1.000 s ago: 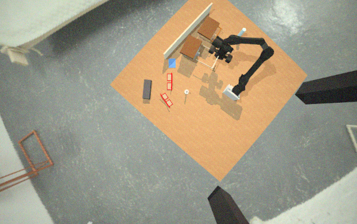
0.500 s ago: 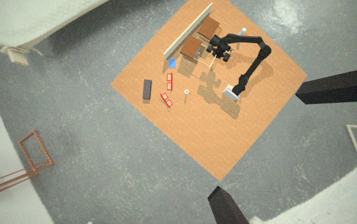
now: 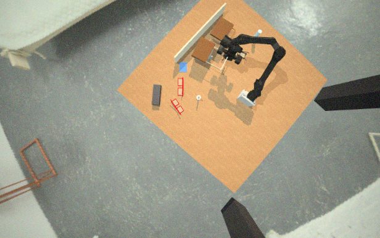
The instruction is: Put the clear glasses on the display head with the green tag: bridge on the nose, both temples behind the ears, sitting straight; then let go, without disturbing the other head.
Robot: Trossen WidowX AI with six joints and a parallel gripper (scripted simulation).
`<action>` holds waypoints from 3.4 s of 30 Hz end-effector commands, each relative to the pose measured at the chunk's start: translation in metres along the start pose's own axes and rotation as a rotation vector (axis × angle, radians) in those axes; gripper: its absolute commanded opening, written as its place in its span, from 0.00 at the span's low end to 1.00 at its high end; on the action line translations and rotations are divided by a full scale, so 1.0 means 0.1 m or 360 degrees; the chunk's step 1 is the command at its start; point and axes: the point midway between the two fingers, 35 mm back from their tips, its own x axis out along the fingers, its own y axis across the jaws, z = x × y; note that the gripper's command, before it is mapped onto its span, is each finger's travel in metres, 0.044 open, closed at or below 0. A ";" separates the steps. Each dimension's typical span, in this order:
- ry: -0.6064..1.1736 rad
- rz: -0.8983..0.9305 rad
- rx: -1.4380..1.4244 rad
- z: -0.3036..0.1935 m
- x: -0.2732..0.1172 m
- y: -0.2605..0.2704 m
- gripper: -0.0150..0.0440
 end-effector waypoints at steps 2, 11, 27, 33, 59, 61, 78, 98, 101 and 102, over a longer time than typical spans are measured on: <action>-0.0004 -0.0001 -0.0006 0.00 0.00 0.08 0.25; -0.0004 0.0000 -0.0005 0.00 0.02 0.21 0.25; -0.0004 0.0002 -0.0003 0.00 0.03 0.45 0.25; 0.0002 0.0002 -0.0002 0.01 0.03 0.54 0.25; 0.0014 0.0005 0.0001 0.01 0.05 0.91 0.25; 0.0014 0.0005 0.0001 0.01 0.05 0.92 0.25; 0.0014 0.0005 0.0001 0.01 0.07 0.94 0.25; 0.0011 0.0002 0.0007 0.02 0.11 0.94 0.44; 0.0011 0.0002 0.0007 0.02 0.11 0.94 0.44; 0.0011 -0.0001 0.0007 0.02 0.10 0.94 0.44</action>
